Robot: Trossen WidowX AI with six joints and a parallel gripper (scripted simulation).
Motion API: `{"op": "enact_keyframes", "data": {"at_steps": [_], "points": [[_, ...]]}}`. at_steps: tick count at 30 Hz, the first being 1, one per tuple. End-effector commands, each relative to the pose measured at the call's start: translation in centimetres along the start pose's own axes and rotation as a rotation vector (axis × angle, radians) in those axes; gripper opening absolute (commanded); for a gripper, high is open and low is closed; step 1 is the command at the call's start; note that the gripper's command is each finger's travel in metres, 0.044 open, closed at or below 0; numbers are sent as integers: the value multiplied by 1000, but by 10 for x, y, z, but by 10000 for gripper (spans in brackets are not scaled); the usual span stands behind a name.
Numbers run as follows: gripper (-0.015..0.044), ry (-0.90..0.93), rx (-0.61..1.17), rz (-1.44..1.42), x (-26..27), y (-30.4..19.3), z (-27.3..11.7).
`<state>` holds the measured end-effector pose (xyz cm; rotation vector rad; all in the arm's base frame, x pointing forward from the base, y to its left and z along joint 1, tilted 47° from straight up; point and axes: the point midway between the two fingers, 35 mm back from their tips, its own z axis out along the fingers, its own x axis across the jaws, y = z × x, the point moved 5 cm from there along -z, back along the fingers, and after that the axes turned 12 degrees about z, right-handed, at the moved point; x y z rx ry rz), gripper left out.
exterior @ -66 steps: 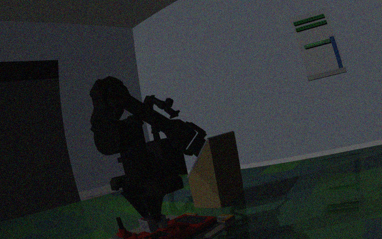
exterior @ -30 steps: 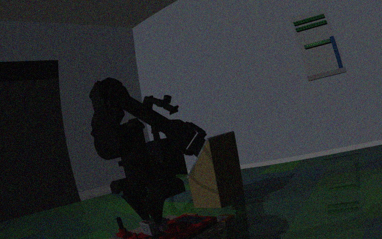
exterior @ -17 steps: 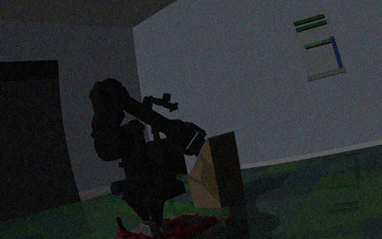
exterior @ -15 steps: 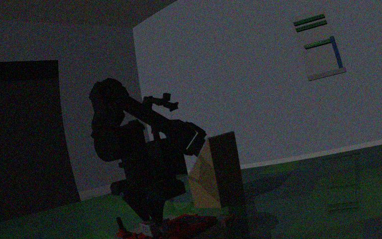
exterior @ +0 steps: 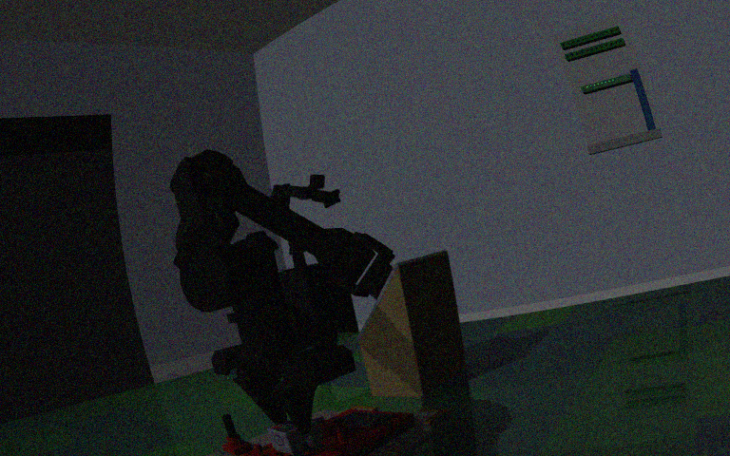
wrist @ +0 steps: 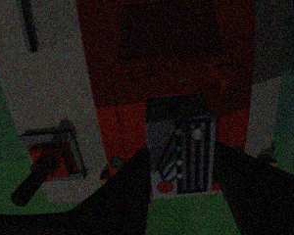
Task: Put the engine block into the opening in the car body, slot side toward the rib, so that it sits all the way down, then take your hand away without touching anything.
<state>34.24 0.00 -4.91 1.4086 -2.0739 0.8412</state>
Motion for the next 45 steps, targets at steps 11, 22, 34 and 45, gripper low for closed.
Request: {"op": "enact_keyframes", "data": {"at_steps": [11, 22, 34, 45], "points": [[159, 6, -1, -8, 0, 1, 5], [159, 6, -1, -8, 0, 1, 7], [159, 6, -1, -8, 0, 1, 9], [264, 0, 0, 1, 0, 0, 8]]}}
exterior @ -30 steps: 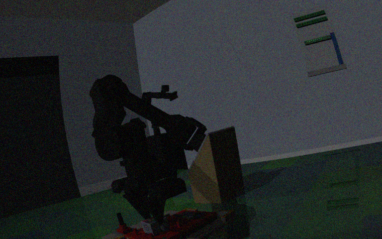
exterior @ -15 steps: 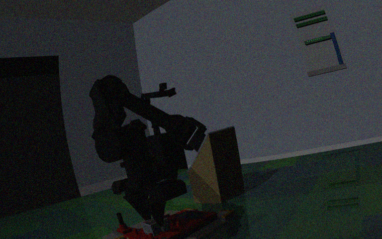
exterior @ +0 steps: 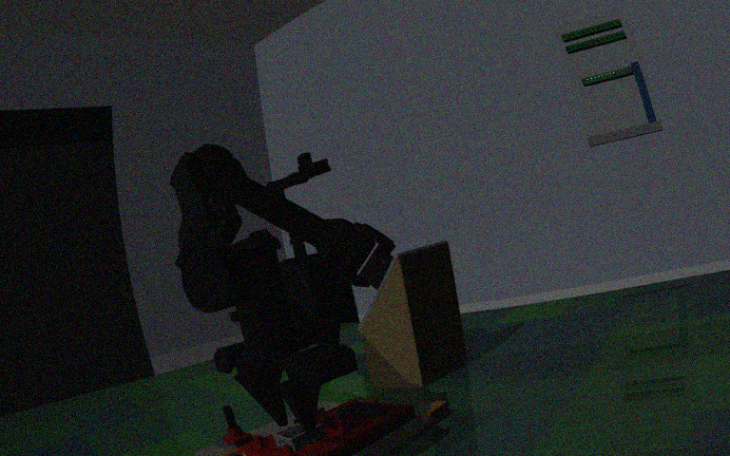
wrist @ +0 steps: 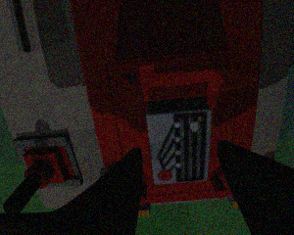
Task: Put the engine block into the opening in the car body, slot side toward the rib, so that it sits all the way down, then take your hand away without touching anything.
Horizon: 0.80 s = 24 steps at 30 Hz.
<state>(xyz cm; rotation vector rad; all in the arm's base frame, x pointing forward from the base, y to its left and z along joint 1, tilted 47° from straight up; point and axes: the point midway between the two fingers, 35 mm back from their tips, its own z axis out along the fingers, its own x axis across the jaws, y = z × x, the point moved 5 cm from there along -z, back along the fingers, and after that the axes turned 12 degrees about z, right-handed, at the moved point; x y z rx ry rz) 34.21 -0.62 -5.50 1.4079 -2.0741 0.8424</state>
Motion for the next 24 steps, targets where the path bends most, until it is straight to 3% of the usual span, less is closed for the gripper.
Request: {"op": "enact_keyframes", "data": {"at_steps": [1, 7, 20, 24], "points": [[291, 0, 0, 0, 0, 0, 0], [440, 0, 0, 0, 0, 0, 0], [440, 5, -2, -9, -2, 1, -13], [335, 5, -2, -9, -2, 1, -13]]}}
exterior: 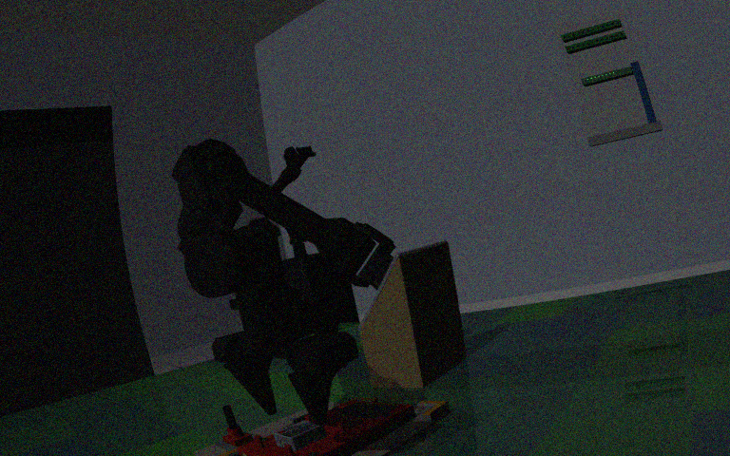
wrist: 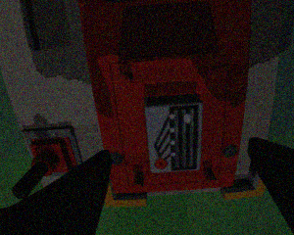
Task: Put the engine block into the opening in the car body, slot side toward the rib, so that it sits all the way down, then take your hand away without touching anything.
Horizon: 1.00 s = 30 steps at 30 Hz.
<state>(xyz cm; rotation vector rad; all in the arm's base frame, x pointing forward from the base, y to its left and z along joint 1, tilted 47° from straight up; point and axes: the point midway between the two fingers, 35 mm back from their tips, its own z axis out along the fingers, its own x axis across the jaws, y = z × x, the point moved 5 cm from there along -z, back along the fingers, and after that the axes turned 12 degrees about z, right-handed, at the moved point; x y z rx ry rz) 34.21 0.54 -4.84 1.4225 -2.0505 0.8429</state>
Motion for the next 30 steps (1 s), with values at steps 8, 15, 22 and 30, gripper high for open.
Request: {"op": "enact_keyframes", "data": {"at_steps": [8, 15, 22, 30], "points": [[125, -3, -5, 11, 1, -1, 0], [0, -3, -5, 11, 1, -1, 0], [0, -1, -4, 7, 1, -1, 0], [0, -3, -5, 11, 1, -1, 0]]}}
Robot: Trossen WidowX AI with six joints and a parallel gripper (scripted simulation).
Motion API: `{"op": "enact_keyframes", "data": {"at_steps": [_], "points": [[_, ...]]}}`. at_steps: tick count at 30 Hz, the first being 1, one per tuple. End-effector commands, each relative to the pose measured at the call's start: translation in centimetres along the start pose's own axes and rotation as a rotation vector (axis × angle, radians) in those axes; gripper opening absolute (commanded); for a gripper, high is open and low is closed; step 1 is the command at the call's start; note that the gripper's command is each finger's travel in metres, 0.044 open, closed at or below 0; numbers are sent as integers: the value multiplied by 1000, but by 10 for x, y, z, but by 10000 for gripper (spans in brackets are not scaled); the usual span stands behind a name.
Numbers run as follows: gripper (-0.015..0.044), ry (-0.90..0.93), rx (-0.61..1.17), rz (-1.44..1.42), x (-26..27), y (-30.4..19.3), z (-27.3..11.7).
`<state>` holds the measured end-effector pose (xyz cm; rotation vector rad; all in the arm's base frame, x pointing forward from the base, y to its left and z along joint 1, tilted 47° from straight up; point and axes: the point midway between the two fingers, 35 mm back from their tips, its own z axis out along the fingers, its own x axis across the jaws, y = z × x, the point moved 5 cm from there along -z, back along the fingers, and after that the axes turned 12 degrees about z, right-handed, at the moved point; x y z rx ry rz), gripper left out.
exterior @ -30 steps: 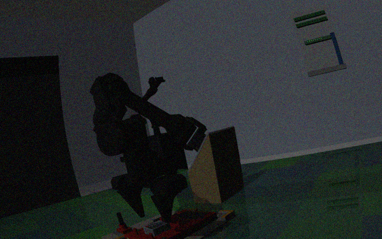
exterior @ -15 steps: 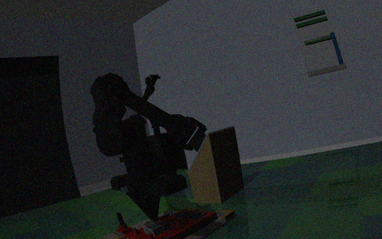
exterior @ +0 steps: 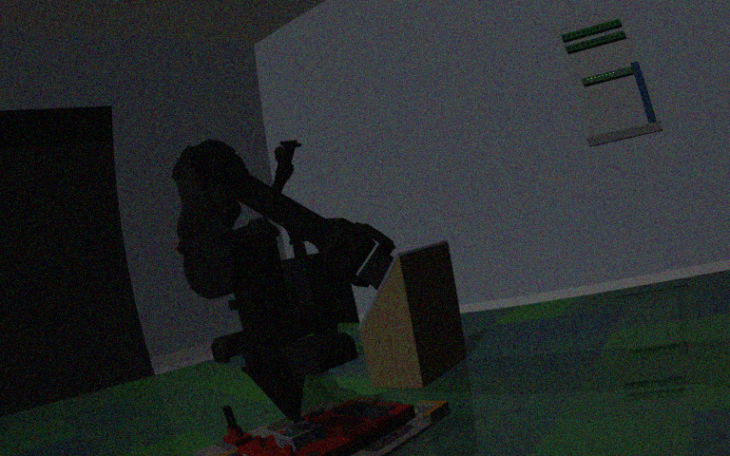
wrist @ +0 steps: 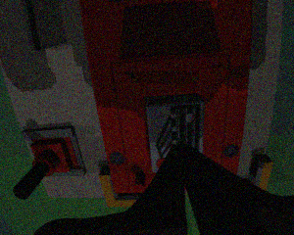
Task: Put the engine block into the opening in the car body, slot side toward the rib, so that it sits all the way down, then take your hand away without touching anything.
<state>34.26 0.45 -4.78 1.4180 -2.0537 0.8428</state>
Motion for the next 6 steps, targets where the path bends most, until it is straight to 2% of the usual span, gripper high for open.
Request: {"op": "enact_keyframes", "data": {"at_steps": [1, 6], "points": [[26, -3, -4, 7, 0, 0, 0], [158, -3, -4, 7, 0, 0, 0]]}}
